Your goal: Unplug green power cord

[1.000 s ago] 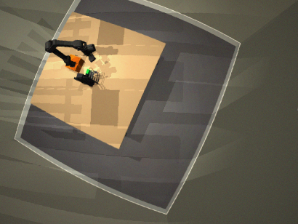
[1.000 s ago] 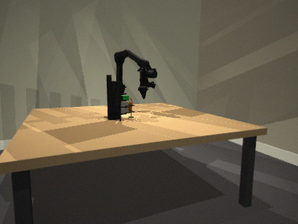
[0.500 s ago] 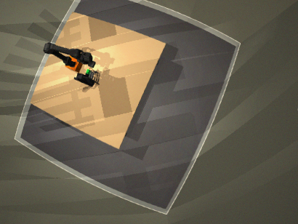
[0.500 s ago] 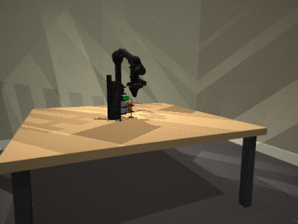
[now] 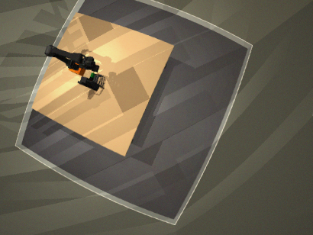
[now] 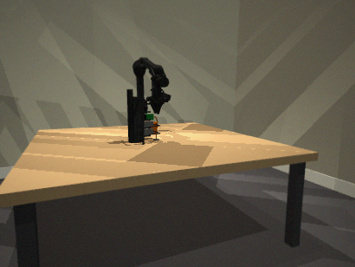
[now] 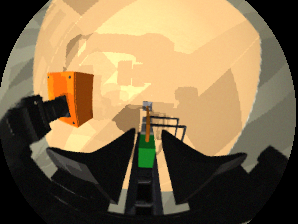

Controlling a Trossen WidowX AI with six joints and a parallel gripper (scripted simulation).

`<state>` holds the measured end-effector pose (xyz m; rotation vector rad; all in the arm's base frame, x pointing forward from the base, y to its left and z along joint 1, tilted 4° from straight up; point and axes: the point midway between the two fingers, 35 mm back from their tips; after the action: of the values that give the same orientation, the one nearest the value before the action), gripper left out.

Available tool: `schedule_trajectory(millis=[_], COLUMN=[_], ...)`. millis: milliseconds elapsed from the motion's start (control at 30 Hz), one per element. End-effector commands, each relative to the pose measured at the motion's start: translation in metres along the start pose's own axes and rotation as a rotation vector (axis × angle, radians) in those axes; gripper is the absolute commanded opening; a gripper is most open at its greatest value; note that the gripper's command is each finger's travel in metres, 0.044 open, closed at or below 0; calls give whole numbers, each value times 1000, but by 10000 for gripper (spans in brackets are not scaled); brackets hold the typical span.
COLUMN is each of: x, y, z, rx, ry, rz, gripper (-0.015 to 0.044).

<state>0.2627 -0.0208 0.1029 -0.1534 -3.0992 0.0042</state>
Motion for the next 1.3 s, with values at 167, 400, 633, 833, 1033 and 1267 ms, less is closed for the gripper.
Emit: schedule_trajectory(millis=[167,400,633,833,1033,1267], x=[-1,-1,-1,-1,-1,-1], y=[-14,-26,-37,-39,-40,-39], z=[-2,-2,-2,0,8,8], rx=[6,7,8,8,8,5], ry=[-3,-3,-3,-3,-3,-2], rz=[-3,-2,-2,-2,-2,1], gripper=[160,160,160,160,160,81])
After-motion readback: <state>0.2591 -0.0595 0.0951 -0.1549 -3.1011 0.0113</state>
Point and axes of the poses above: the point midway between the two fingers, 35 mm back from their tips, its own z axis out along the fingers, its own x axis across the jaws, y = z × x, and after that the axes turned 1 degree about z, right-handed
